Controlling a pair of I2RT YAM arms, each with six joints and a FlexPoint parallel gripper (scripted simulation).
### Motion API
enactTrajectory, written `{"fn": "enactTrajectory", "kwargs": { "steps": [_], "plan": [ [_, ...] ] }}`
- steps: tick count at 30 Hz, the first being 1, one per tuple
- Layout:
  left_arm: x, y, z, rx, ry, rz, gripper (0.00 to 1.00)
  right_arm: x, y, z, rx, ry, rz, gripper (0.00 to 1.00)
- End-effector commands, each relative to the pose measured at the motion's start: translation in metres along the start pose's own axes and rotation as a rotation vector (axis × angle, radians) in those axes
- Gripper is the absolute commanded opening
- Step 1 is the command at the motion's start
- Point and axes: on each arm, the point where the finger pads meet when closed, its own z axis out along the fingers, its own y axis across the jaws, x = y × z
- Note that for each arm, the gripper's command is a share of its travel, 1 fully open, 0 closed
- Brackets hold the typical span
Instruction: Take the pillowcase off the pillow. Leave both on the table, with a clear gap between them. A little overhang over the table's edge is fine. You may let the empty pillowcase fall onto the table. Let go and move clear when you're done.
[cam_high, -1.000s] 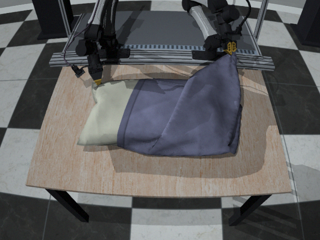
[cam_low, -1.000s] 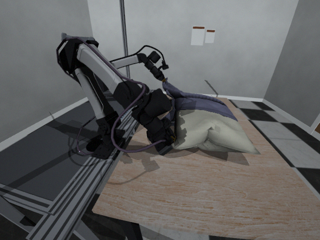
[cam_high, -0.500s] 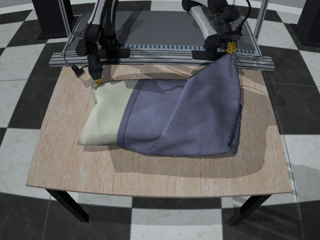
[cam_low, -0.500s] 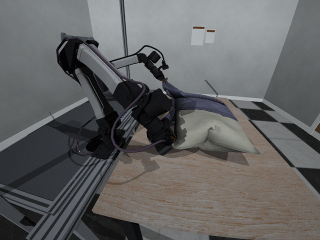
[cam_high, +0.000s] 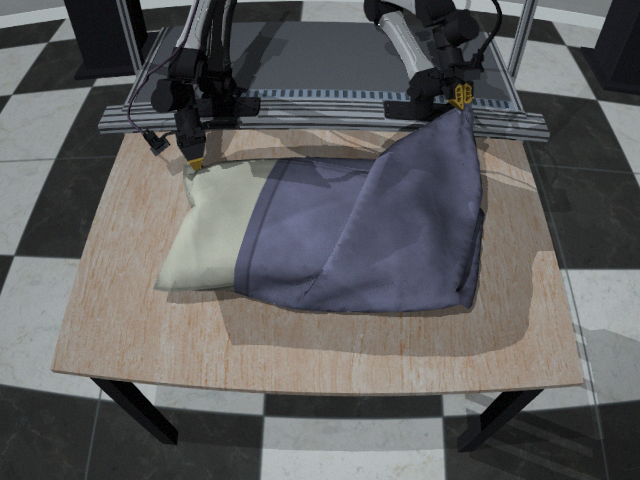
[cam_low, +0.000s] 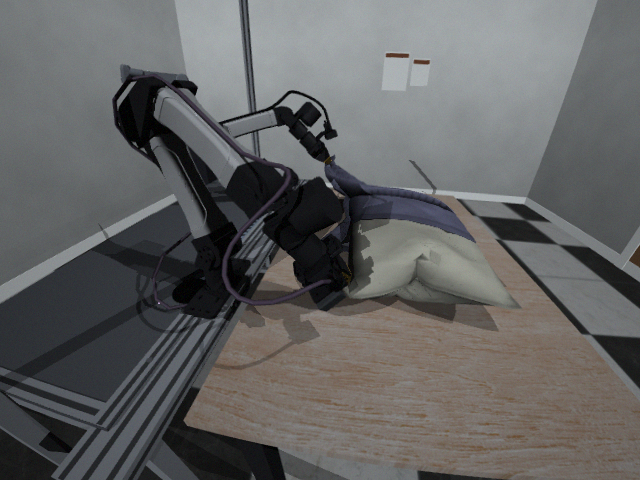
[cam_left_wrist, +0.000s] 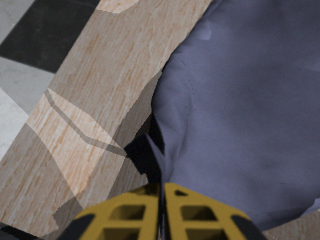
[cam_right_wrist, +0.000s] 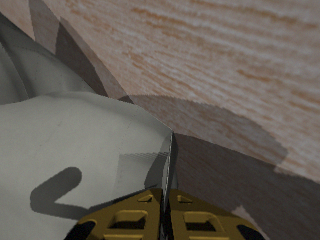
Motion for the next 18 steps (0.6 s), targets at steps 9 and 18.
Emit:
{"fn": "enactTrajectory", "kwargs": {
  "steps": [9,18],
  "plan": [
    [-0.003,-0.001,-0.002,0.003,-0.003,0.013,0.0,0.001,-0.004,0.001,0.012,0.002,0.015,0.0],
    [-0.003,-0.001,-0.002,0.003,-0.003,0.013,0.0,-0.005,0.017,-0.011,-0.034,-0.02,-0.006,0.0]
  ]
}}
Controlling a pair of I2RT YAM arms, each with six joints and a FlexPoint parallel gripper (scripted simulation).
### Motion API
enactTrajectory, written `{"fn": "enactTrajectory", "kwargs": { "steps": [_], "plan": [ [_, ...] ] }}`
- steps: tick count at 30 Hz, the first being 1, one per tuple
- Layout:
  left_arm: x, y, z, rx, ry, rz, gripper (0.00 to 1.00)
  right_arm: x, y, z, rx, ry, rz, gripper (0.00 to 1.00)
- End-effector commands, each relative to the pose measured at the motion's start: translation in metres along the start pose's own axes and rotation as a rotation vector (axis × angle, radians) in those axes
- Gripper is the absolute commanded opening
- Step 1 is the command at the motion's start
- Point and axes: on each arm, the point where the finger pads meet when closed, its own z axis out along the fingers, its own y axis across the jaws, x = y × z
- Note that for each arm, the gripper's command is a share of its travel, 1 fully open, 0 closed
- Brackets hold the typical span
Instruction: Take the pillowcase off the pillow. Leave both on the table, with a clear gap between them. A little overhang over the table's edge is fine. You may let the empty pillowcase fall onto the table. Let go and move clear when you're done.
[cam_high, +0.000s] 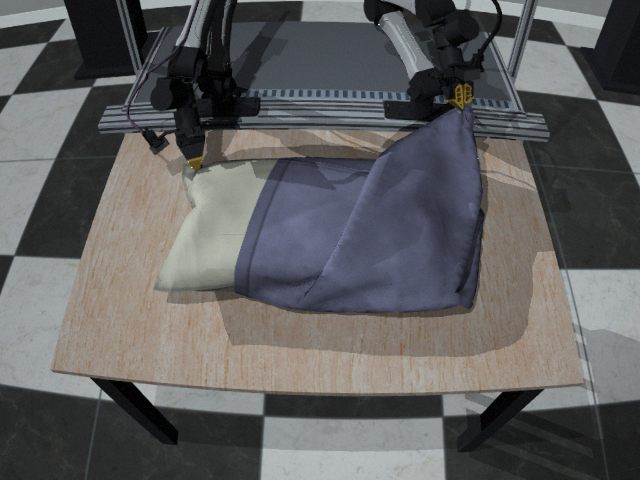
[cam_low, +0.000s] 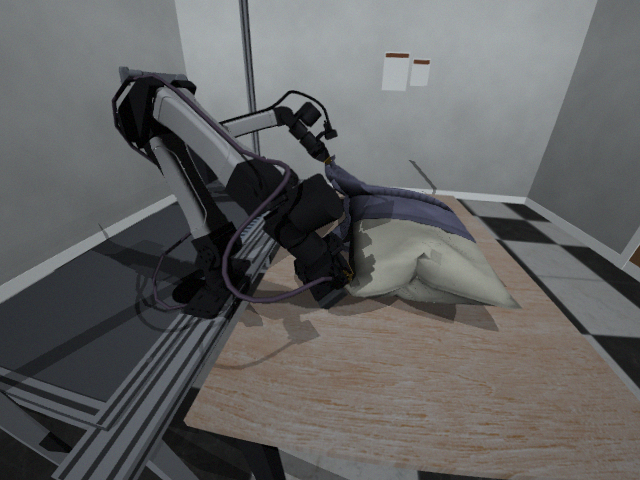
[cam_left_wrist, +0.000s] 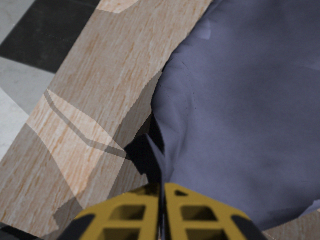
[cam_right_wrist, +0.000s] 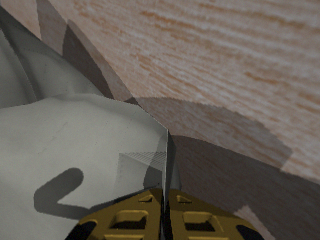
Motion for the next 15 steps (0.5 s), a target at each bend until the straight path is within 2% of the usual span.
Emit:
{"fn": "enactTrajectory", "kwargs": {
  "steps": [1,4,5,15],
  "plan": [
    [-0.003,-0.001,-0.002,0.003,-0.003,0.013,0.0,-0.004,0.012,-0.009,-0.025,-0.016,-0.002,0.0],
    [-0.004,-0.001,-0.001,0.003,-0.007,0.008,0.0,-0.001,0.005,-0.007,-0.007,-0.005,0.001,0.0],
    [-0.003,-0.001,-0.002,0.003,-0.003,0.013,0.0,-0.004,0.015,-0.012,-0.029,-0.018,-0.005,0.0],
    [-0.003,-0.001,-0.002,0.003,-0.003,0.013,0.0,-0.004,0.019,-0.019,-0.025,-0.015,-0.005,0.0]
  ]
}}
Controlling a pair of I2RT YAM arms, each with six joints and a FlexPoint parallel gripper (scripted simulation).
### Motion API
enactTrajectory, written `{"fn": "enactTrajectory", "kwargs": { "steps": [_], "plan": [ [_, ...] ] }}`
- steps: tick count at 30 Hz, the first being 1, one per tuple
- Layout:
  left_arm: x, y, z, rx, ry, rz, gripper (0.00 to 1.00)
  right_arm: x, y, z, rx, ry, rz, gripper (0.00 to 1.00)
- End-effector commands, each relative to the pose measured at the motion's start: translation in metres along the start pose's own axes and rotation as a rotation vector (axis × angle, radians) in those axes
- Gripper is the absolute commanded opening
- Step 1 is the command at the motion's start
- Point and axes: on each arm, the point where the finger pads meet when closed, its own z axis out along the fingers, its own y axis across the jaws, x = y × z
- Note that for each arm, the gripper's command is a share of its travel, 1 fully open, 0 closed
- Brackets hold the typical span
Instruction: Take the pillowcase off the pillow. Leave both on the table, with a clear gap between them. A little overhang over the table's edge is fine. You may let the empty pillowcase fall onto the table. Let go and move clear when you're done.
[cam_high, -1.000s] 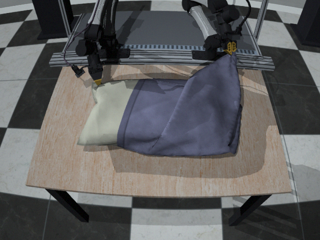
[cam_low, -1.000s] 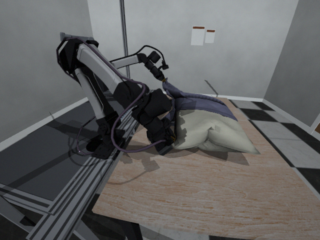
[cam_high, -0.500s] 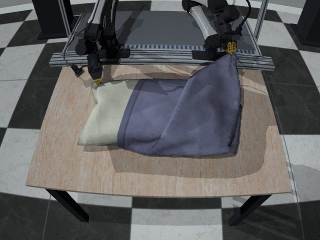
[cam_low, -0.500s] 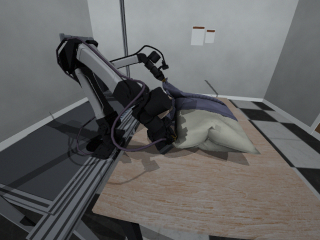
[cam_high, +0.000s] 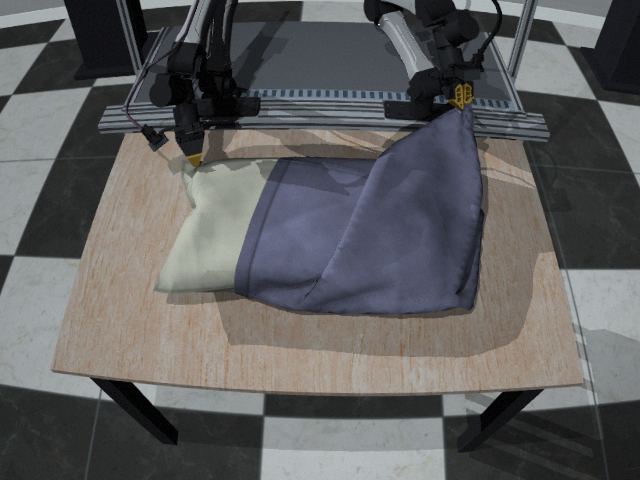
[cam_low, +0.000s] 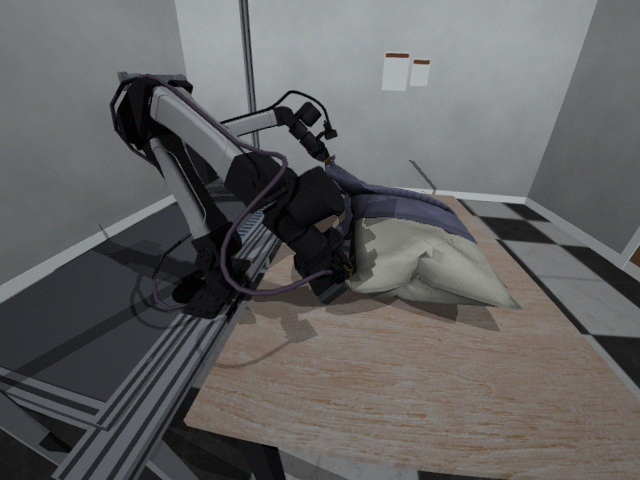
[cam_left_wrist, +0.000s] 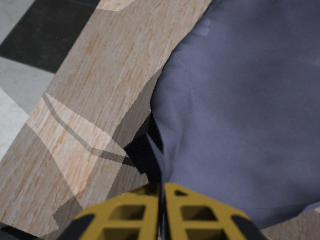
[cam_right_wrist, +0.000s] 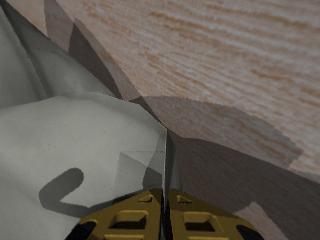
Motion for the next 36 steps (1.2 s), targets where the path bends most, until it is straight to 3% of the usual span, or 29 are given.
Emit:
{"fn": "enactTrajectory", "kwargs": {
  "steps": [1,36],
  "plan": [
    [-0.003,-0.001,-0.002,0.003,-0.003,0.013,0.0,-0.004,0.013,-0.011,-0.028,-0.015,-0.007,0.0],
    [-0.003,-0.001,-0.002,0.003,-0.003,0.013,0.0,-0.004,0.033,-0.035,-0.037,-0.02,-0.021,0.0]
  ]
}}
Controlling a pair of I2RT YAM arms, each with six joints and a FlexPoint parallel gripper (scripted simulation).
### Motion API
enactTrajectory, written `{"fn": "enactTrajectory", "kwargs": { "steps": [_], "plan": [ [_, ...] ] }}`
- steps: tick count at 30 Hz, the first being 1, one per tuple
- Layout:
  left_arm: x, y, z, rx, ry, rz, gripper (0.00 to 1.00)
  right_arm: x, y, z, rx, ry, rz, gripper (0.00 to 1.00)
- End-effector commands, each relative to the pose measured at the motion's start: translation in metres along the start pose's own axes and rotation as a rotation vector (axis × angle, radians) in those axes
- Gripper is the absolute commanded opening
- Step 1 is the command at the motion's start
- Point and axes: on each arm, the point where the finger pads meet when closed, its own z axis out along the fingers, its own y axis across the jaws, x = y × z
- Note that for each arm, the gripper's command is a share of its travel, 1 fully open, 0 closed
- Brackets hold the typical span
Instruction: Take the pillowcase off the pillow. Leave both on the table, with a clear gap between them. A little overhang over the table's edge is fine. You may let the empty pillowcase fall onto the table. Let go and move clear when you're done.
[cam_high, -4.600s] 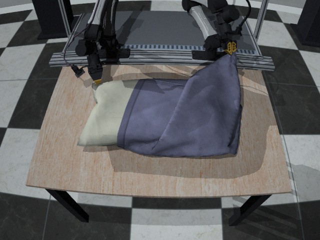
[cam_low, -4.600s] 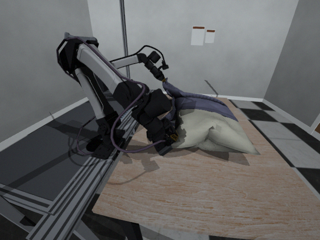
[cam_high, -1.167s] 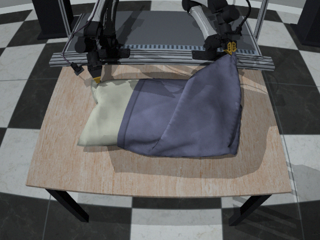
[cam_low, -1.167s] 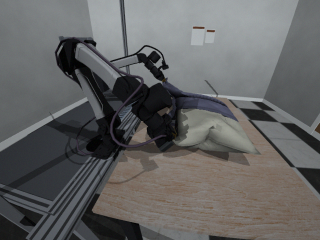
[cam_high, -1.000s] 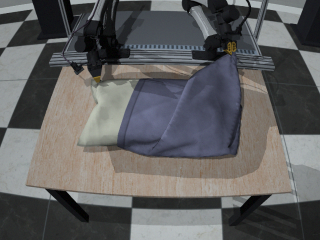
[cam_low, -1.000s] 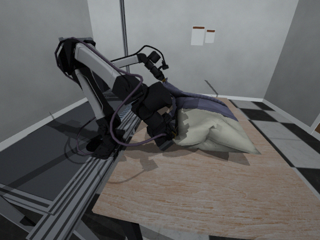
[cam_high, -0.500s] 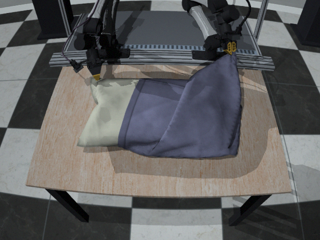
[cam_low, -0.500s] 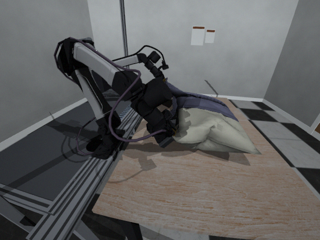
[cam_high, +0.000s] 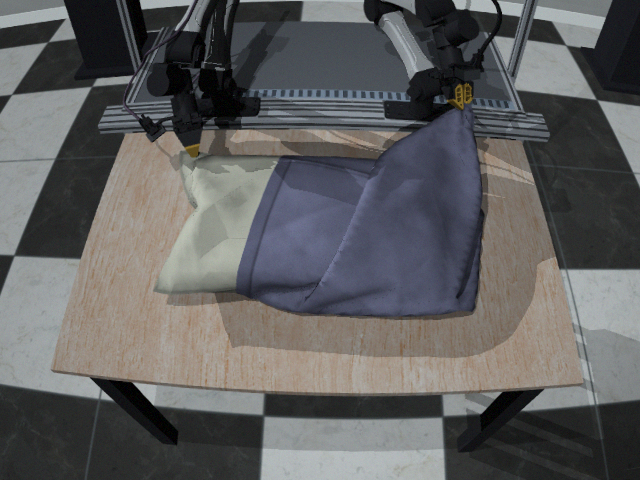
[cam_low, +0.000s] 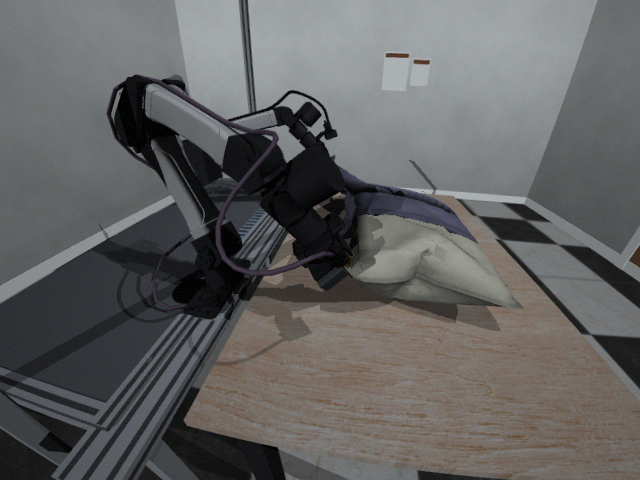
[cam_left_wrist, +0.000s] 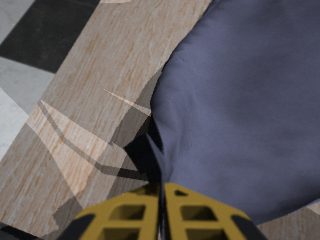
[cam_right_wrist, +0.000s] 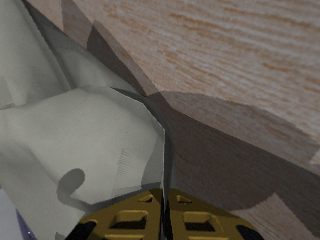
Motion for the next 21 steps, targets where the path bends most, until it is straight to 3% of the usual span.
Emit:
{"fn": "enactTrajectory", "kwargs": {
  "steps": [1,8,21],
  "plan": [
    [-0.003,-0.001,-0.002,0.003,-0.003,0.013,0.0,-0.005,0.015,-0.012,-0.042,-0.022,-0.023,0.0],
    [-0.003,-0.001,-0.002,0.004,-0.003,0.013,0.0,-0.006,0.018,-0.014,-0.053,-0.027,-0.028,0.0],
    [-0.004,-0.001,-0.001,0.003,-0.007,0.008,0.0,-0.034,0.003,-0.012,-0.018,-0.019,-0.016,0.0]
  ]
}}
